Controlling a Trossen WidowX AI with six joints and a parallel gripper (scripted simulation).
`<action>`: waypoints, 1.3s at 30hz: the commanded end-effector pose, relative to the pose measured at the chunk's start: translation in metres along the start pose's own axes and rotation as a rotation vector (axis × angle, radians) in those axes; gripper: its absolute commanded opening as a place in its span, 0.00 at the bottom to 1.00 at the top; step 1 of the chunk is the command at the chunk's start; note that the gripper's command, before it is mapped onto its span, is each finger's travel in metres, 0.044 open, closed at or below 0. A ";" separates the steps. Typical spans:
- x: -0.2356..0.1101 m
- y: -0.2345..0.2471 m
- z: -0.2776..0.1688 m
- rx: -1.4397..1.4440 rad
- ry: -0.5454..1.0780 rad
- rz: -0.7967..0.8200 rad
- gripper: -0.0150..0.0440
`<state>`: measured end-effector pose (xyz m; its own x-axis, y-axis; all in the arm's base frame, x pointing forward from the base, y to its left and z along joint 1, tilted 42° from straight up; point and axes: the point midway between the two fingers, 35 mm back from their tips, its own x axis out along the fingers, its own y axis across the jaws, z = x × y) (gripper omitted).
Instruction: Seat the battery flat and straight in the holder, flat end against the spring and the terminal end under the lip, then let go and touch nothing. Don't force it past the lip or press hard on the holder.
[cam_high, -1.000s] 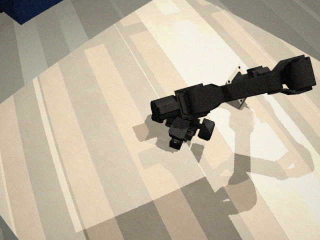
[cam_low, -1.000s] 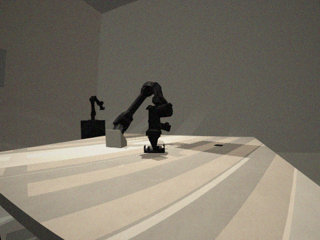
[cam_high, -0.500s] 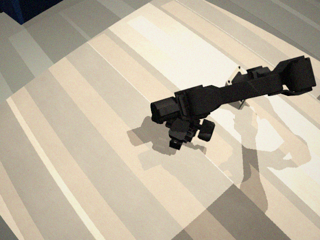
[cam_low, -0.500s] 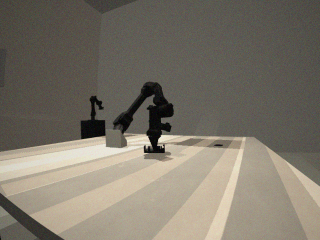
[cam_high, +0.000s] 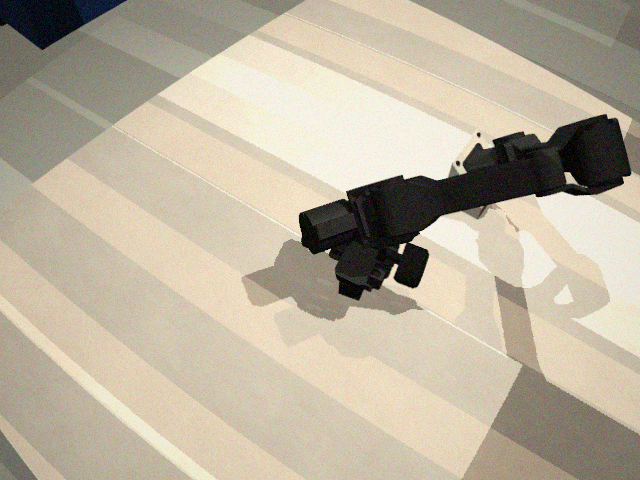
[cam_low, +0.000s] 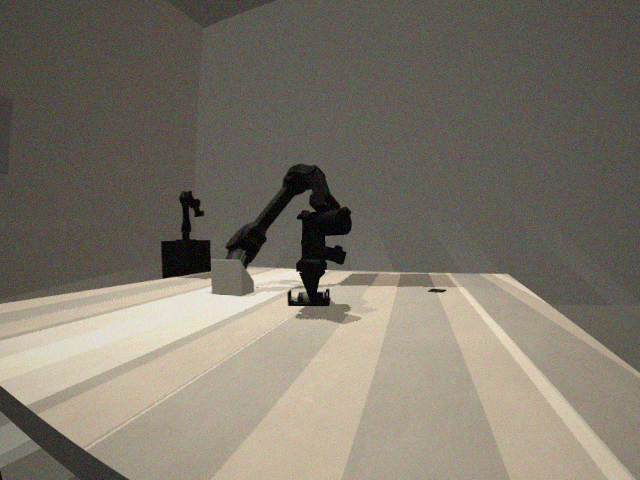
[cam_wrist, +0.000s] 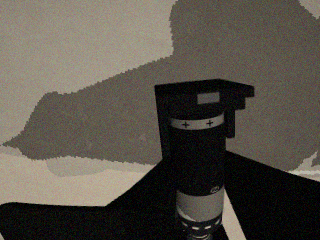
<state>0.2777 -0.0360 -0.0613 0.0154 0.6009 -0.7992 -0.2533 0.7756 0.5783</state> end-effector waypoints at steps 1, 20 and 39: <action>0.001 -0.001 0.001 0.005 0.007 0.000 0.40; -0.015 -0.001 0.000 0.001 0.004 0.001 0.58; -0.063 -0.006 -0.001 0.005 0.006 0.001 0.89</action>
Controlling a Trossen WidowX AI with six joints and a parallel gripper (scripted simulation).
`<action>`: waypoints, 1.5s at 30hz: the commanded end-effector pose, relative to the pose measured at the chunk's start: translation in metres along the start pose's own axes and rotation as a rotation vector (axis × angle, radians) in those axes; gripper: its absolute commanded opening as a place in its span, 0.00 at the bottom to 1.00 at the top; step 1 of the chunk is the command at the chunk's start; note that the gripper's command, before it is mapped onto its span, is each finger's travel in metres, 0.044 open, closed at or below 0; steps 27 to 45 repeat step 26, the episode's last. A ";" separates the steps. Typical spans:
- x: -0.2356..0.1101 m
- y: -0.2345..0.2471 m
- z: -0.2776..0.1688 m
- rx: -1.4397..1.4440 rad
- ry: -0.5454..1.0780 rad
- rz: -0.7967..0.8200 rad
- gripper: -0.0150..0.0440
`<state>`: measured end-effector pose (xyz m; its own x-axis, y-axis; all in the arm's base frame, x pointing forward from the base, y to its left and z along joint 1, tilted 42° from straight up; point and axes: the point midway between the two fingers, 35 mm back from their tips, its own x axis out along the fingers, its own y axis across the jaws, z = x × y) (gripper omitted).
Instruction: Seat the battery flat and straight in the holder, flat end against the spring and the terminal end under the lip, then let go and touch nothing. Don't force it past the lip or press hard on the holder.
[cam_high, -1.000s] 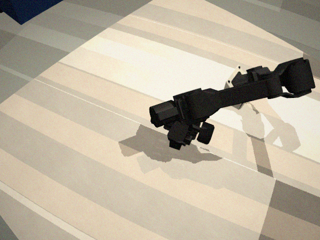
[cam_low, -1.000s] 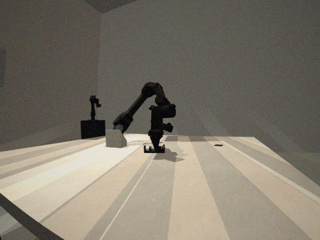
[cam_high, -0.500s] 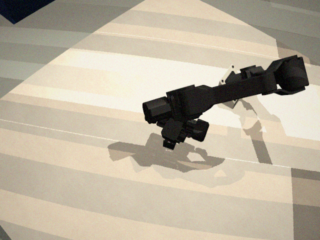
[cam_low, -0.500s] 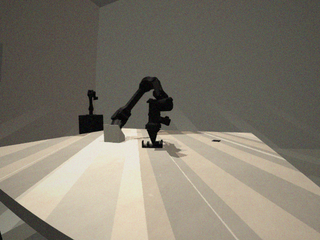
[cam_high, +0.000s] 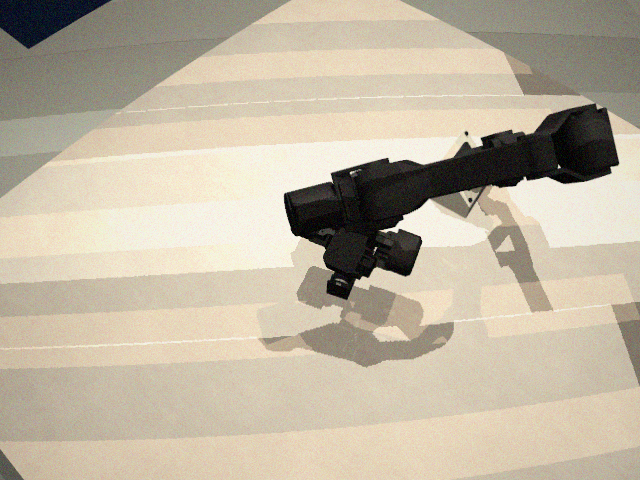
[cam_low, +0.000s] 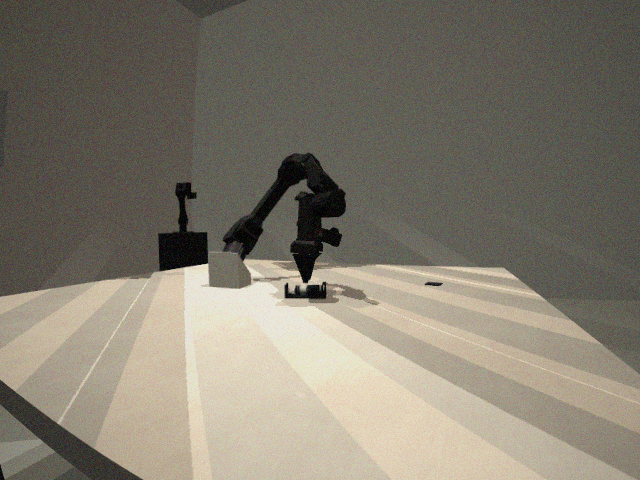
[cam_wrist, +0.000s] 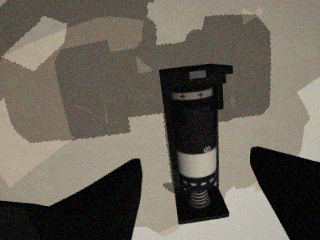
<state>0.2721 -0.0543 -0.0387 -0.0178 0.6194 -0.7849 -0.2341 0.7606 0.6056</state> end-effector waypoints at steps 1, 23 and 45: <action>-0.044 -0.005 0.003 -0.016 -0.021 -0.031 0.93; -0.058 -0.004 -0.002 -0.018 -0.021 -0.032 1.00; -0.058 -0.004 -0.002 -0.018 -0.021 -0.032 1.00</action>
